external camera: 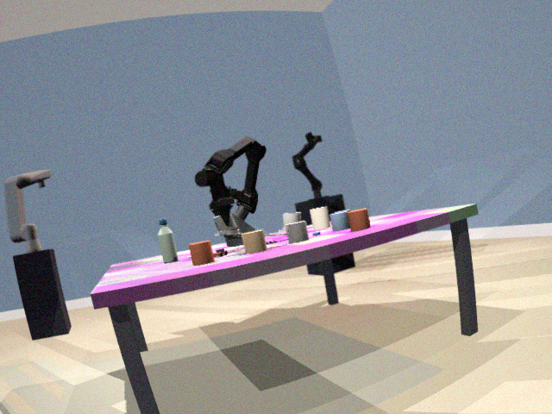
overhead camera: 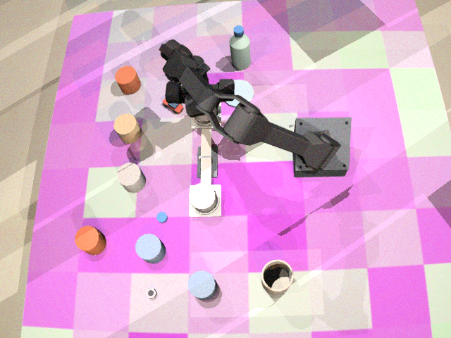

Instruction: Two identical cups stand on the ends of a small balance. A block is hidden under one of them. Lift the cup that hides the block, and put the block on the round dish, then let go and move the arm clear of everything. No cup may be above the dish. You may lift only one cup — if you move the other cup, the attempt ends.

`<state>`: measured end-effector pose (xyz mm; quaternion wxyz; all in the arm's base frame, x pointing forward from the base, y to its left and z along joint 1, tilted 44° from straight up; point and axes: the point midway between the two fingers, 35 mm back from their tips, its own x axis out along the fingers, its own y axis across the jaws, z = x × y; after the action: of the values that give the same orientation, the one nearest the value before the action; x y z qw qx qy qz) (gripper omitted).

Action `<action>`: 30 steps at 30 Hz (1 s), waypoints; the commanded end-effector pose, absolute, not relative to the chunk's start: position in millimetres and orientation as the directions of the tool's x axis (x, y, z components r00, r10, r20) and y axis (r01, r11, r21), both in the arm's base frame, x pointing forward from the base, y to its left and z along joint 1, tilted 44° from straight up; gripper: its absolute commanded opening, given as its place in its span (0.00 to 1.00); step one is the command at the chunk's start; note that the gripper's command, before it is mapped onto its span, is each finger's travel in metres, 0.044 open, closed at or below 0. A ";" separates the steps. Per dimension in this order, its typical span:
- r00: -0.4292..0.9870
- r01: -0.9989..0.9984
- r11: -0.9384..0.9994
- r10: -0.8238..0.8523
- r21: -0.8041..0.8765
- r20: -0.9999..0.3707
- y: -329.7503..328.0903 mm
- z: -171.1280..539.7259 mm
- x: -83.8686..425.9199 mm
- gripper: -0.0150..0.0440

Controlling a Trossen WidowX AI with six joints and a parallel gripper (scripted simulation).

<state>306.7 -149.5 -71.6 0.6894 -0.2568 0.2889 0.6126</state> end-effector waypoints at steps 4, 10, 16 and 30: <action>0.096 -0.992 0.123 0.674 -0.017 -0.732 -166.8 -64.8 306.8 0.25; 0.096 -0.992 0.123 0.674 -0.017 -0.732 -171.9 -59.1 305.8 0.25; 0.096 -0.992 0.123 0.674 -0.017 -0.732 -177.0 -53.4 304.7 0.25; 0.095 -0.992 0.123 0.674 -0.016 -0.732 -188.5 -39.5 301.4 0.25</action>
<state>302.0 -182.2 -44.4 0.6889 -0.2655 0.2939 0.6071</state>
